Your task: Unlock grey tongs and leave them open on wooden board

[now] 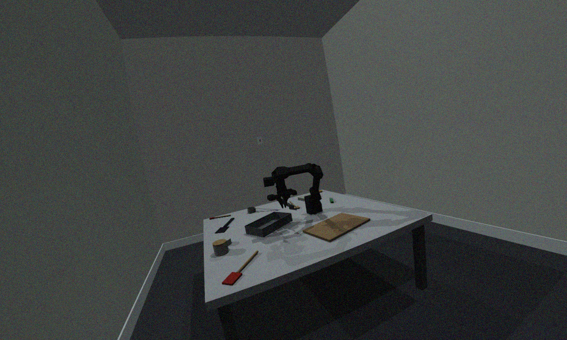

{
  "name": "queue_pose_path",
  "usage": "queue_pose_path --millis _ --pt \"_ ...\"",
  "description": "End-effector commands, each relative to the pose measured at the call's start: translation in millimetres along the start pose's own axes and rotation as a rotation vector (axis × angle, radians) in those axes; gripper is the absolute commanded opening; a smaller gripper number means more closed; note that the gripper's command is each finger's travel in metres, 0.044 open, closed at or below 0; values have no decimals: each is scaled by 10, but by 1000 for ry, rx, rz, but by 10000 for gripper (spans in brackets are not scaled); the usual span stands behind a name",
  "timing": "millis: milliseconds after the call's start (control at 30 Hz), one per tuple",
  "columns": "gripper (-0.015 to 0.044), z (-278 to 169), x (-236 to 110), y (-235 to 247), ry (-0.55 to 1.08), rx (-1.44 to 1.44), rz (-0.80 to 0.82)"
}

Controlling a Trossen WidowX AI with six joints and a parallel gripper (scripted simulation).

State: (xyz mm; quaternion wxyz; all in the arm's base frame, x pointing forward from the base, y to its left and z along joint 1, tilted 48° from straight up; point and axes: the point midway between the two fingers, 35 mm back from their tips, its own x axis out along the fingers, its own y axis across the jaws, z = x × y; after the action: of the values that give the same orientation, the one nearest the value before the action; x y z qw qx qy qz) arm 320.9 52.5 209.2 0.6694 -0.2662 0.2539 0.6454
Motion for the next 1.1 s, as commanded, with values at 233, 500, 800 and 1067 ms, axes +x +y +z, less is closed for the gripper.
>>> queue_pose_path --millis 233,500,800,1067 --pt "-150 560 -33 343 -26 222 -3" --pt "-150 670 -40 427 -32 267 -1" --pt "-150 855 38 569 5 347 13" --pt "-150 1126 125 828 55 442 16"
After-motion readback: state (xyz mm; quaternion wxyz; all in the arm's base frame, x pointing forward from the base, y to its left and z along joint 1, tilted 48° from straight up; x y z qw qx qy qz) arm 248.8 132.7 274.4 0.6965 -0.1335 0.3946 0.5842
